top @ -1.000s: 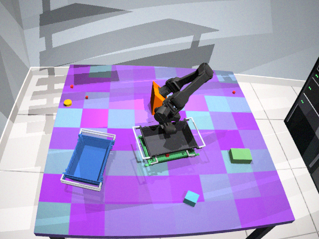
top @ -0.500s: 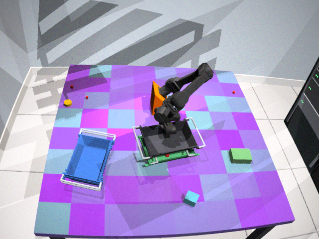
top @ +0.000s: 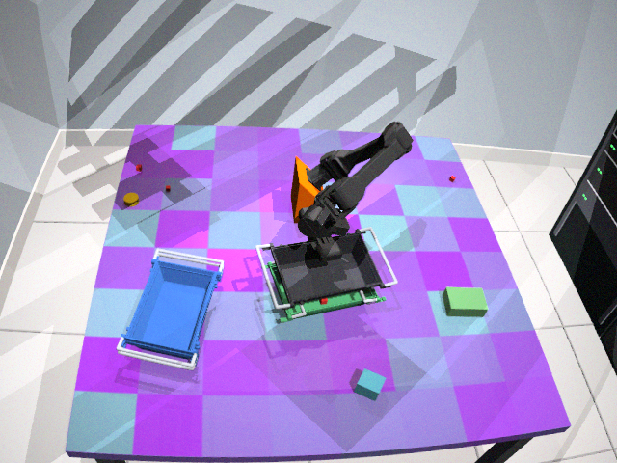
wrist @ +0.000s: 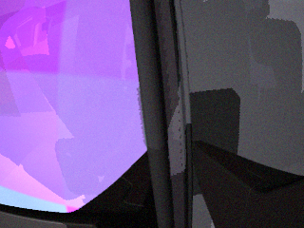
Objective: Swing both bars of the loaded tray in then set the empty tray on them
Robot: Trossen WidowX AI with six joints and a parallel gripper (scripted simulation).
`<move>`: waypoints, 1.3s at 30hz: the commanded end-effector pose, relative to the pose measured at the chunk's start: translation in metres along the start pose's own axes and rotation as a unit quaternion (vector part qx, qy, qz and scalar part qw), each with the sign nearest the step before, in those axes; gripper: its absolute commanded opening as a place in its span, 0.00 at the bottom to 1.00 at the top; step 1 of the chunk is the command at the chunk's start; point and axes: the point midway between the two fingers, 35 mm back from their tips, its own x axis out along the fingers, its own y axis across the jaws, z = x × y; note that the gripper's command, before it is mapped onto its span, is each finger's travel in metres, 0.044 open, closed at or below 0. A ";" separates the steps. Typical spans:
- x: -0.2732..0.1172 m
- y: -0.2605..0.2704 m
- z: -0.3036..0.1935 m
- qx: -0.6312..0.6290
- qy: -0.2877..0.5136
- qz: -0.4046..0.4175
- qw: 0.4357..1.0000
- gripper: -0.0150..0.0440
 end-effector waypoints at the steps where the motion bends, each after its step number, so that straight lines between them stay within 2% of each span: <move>1: 0.004 0.003 0.002 0.002 -0.001 0.011 1.000 0.25; 39: 0.013 0.005 0.002 0.002 -0.001 0.011 1.000 0.25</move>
